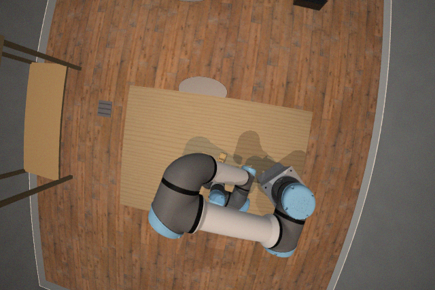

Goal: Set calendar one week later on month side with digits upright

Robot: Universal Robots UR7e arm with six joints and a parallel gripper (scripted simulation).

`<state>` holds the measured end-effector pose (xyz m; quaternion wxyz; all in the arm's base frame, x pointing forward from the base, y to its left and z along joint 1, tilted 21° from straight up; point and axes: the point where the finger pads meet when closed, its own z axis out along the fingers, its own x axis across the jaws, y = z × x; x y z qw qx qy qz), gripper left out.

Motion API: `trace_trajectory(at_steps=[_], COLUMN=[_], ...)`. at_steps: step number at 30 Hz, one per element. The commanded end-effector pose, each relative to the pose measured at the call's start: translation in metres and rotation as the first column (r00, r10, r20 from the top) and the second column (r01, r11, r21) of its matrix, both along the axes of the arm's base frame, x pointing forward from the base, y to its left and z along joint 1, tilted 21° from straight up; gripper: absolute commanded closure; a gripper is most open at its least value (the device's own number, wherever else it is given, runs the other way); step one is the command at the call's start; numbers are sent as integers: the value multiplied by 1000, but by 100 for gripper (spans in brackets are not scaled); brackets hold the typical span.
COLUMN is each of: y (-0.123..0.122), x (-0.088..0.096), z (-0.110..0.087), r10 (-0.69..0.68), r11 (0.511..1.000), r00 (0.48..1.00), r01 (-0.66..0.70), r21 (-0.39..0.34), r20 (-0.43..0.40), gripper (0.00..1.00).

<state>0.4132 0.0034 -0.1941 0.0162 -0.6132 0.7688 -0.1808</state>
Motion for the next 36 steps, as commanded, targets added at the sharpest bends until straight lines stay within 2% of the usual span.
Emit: trace_trajectory(at_steps=[1,36], y=[0,-2], x=[0,2], z=[0,-3], r10=[-1,-1], r11=[1000,1000], r00=[1000,1000], r01=[1,1], r21=[0,0], r20=[1,2], gripper=[43,43])
